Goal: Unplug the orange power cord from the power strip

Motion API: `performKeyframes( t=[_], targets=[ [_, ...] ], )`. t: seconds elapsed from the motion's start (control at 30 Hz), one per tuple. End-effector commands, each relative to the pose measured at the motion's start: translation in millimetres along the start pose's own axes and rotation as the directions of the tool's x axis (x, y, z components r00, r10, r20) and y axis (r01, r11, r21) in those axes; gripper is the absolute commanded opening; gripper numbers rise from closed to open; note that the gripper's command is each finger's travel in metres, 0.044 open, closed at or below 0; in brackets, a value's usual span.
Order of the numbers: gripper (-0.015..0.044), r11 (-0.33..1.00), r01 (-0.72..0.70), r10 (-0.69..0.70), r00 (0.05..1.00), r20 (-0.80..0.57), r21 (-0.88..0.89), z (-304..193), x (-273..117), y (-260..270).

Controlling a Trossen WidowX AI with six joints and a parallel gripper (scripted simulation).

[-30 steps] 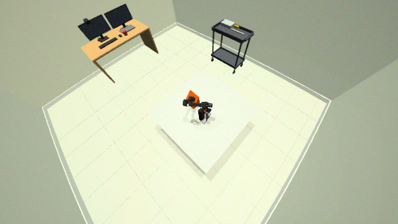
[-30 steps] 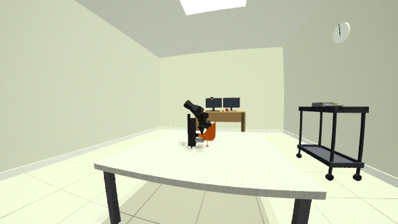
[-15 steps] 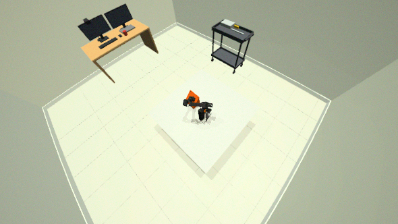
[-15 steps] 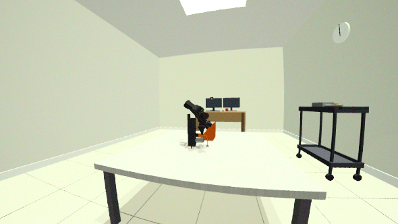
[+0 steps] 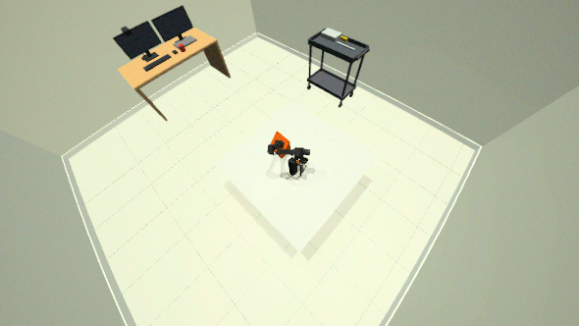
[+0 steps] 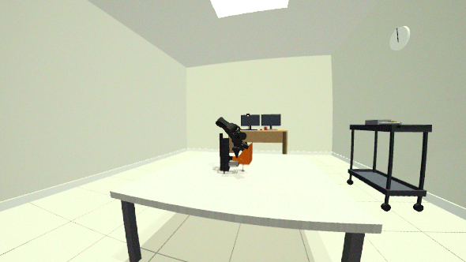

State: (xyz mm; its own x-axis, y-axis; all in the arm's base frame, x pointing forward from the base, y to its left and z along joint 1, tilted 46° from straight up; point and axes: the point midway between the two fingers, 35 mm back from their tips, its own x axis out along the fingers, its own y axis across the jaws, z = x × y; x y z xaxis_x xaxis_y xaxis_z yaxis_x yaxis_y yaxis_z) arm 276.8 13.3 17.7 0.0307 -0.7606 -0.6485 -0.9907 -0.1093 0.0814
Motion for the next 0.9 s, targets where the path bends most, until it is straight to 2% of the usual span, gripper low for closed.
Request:
performKeyframes(
  t=[0.0,0.27,0.47,0.87],
  targets=[
    [0.0,1.0,0.006,-0.005,0.998,0.07,-0.02,32.7,-7.7,-0.4],
    [0.0,1.0,0.006,-0.005,0.998,0.07,-0.02,45.5,-10.7,1.1],
    [0.0157,1.0,0.009,-0.008,0.998,0.069,-0.022,38.1,-9.8,1.2],
    [0.016,1.0,0.004,-0.003,0.998,0.064,-0.02,38.7,-15.7,0.9]
  ],
)
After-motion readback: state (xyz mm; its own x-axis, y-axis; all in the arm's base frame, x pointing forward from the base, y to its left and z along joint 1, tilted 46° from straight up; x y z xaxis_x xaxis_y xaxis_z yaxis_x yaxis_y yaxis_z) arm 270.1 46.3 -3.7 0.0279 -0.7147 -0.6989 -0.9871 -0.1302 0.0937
